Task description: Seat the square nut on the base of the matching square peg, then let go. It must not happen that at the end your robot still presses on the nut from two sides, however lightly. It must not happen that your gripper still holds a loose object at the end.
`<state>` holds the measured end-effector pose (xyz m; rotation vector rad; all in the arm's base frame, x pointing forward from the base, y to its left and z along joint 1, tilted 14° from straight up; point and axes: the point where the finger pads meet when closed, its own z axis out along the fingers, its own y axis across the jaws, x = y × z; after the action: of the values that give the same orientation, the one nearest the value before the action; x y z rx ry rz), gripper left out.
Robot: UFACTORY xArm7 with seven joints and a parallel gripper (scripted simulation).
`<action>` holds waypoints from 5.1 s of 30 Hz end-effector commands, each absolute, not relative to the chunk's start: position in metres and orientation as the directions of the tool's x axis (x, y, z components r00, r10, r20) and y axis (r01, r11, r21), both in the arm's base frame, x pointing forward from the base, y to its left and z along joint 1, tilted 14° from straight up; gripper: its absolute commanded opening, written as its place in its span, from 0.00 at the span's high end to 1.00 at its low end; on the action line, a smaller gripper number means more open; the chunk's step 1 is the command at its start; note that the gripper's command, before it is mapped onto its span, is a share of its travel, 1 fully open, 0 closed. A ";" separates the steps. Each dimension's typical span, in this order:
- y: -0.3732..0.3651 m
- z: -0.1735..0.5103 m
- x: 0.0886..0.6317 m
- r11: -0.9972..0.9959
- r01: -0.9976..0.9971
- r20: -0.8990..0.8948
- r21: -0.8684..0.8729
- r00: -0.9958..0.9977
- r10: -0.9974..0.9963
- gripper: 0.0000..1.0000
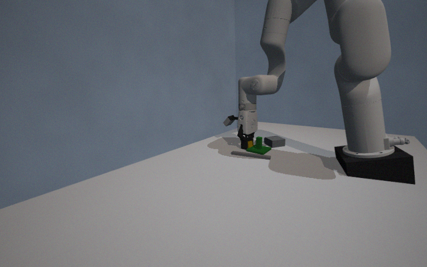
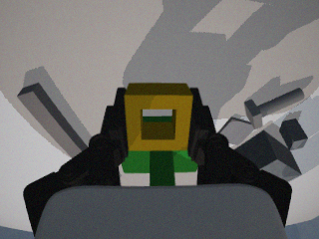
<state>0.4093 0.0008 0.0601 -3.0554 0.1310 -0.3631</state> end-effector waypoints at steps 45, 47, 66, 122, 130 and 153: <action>-0.002 0.106 0.398 -0.995 -0.075 0.230 -0.072 0.969 -0.090 1.00; -0.002 0.106 0.398 -0.995 -0.075 0.231 -0.072 0.969 -0.090 1.00; -0.003 0.105 0.399 -0.995 -0.077 0.268 -0.069 0.959 -0.093 1.00; -0.003 0.112 0.397 -0.994 -0.074 0.509 -0.075 0.855 -0.102 1.00; -0.003 0.112 0.397 -0.994 -0.073 0.513 -0.076 0.852 -0.102 1.00; -0.002 0.105 0.399 -0.994 -0.076 0.514 -0.075 0.852 -0.103 1.00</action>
<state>0.3969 -0.0022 0.1074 -2.9744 0.1426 -0.8248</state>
